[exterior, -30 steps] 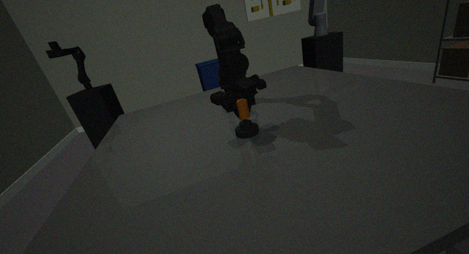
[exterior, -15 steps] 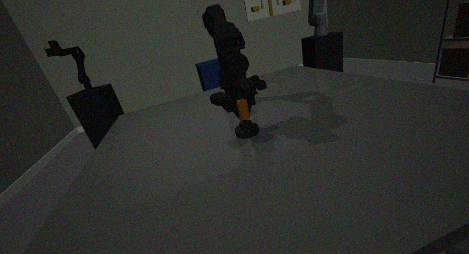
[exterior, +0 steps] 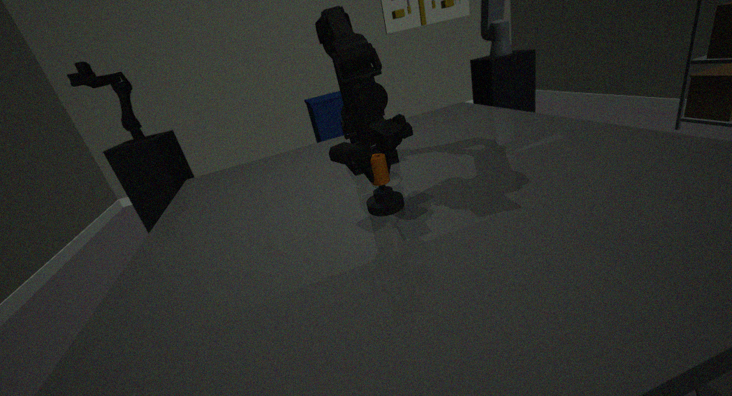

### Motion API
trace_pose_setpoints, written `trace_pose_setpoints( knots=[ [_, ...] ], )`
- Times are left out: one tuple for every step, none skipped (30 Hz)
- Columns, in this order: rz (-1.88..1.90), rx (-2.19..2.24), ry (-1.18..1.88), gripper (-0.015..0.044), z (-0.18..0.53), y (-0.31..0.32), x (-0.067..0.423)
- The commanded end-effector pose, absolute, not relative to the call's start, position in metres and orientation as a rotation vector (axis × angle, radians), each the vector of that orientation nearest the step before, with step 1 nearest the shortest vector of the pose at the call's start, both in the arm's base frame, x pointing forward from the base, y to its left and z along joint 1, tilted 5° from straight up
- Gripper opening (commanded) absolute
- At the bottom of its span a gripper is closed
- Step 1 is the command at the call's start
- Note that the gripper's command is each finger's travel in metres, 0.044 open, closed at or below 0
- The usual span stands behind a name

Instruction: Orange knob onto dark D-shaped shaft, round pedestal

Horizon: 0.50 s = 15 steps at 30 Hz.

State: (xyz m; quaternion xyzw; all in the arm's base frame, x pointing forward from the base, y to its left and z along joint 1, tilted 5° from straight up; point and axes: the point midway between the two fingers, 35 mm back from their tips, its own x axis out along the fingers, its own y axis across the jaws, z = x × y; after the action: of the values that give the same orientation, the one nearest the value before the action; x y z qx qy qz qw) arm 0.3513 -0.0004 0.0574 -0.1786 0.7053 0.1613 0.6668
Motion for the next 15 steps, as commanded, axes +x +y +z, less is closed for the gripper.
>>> trace_pose_setpoints(
  knots=[
    [0.424, -0.467, 1.576, 0.0000, 0.0588, -0.0007, 0.3498],
    [0.424, -0.467, 1.576, 0.0000, 0.0588, -0.0007, 0.3493],
    [0.424, -0.467, 1.576, 0.0000, 0.0589, -0.0007, 0.3489],
    [0.424, -0.467, 1.576, 0.0000, 0.0590, -0.0007, 0.3487],
    [0.424, -0.467, 1.576, 0.0000, 0.0592, -0.0007, 0.3486],
    [0.424, -0.467, 1.576, 0.0000, 0.0592, -0.0007, 0.3486],
    [0.424, -0.467, 1.576, 0.0000, 0.0592, -0.0007, 0.3487],
    [0.424, -0.467, 1.576, 0.0000, 0.0591, -0.0008, 0.3490],
    [0.424, -0.467, 1.576, 0.0000, 0.0589, -0.0008, 0.3494],
    [0.424, -0.467, 1.576, 0.0000, 0.0586, -0.0008, 0.3497],
    [0.424, -0.467, 1.576, 0.0000, 0.0582, -0.0008, 0.3501],
    [0.424, -0.467, 1.576, 0.0000, 0.0578, -0.0009, 0.3505],
    [0.424, -0.467, 1.576, 0.0000, 0.0574, -0.0009, 0.3509],
    [0.424, -0.467, 1.576, 0.0000, 0.0570, -0.0009, 0.3515],
    [0.424, -0.467, 1.576, 0.0000, 0.0568, -0.0009, 0.3521]
  ],
)
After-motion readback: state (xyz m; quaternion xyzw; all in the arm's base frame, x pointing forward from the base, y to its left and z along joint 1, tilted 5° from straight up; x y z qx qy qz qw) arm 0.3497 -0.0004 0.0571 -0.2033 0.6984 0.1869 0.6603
